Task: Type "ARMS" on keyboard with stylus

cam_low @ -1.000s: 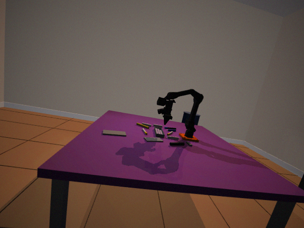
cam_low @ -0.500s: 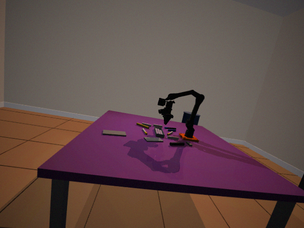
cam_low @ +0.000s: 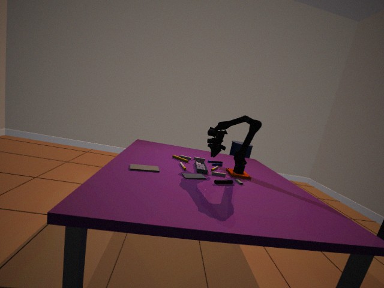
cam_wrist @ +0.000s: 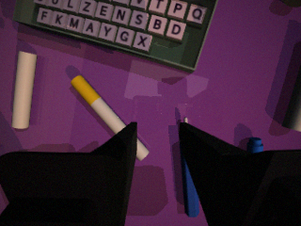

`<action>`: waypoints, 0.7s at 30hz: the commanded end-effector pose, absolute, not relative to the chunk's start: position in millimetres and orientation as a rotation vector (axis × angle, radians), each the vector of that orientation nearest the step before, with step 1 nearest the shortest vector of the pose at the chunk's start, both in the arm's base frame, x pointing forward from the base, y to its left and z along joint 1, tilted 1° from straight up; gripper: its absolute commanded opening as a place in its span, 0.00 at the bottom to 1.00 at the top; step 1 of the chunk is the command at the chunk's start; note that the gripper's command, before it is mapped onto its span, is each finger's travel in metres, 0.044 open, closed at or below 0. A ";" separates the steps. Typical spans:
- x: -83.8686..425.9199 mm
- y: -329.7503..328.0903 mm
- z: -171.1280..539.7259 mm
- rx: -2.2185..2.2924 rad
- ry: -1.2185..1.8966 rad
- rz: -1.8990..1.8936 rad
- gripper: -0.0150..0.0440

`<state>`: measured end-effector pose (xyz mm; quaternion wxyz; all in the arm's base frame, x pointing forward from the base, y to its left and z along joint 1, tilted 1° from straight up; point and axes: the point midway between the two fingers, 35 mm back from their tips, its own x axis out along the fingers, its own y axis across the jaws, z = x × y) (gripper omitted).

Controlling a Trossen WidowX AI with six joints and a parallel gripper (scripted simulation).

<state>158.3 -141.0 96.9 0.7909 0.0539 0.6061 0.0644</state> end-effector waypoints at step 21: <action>93.4 -170.0 83.2 -0.116 1.043 0.134 0.51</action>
